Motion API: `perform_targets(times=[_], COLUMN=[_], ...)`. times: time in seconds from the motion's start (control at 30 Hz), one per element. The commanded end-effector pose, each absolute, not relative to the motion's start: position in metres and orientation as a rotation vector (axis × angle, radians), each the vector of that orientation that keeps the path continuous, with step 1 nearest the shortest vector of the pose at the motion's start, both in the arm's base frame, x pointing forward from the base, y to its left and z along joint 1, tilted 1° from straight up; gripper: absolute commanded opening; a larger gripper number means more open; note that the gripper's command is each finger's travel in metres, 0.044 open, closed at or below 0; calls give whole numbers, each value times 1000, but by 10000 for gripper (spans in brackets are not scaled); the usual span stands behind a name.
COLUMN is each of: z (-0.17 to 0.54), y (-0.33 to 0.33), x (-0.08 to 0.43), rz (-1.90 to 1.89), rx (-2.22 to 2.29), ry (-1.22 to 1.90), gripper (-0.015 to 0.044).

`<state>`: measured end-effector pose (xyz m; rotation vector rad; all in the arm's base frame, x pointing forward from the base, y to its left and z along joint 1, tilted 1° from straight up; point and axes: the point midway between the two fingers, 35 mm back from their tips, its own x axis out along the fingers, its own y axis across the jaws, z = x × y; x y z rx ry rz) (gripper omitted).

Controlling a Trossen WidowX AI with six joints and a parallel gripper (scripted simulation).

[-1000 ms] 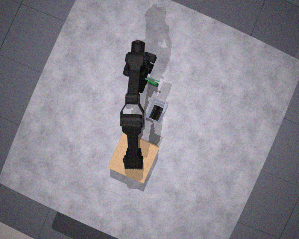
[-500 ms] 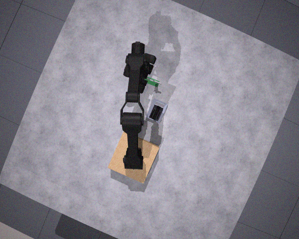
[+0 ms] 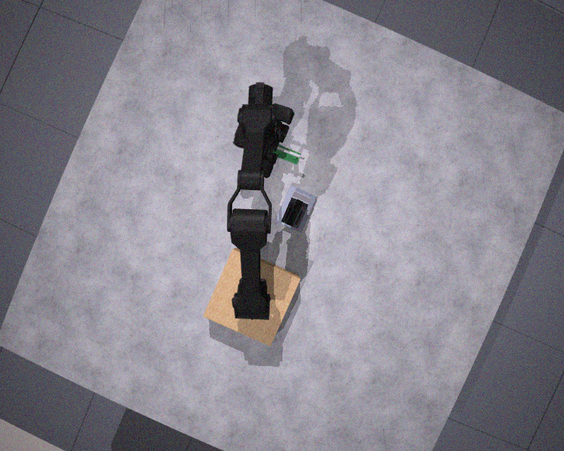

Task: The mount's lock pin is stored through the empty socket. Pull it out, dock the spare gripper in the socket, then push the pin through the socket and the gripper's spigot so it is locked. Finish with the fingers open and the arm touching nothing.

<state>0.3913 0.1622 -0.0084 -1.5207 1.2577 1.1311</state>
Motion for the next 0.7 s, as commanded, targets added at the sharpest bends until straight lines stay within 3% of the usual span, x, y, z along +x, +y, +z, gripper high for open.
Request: perform_targets(times=[0.0, 0.27, 0.5, 0.67], z=[-16, -16, -16, -16], y=[161, 161, 161, 161], x=[389, 389, 389, 389], rz=[1133, 1133, 1133, 1133], rx=[-1521, -1521, -1521, -1521], ry=[1270, 1270, 1270, 1270], gripper=[180, 180, 0, 0])
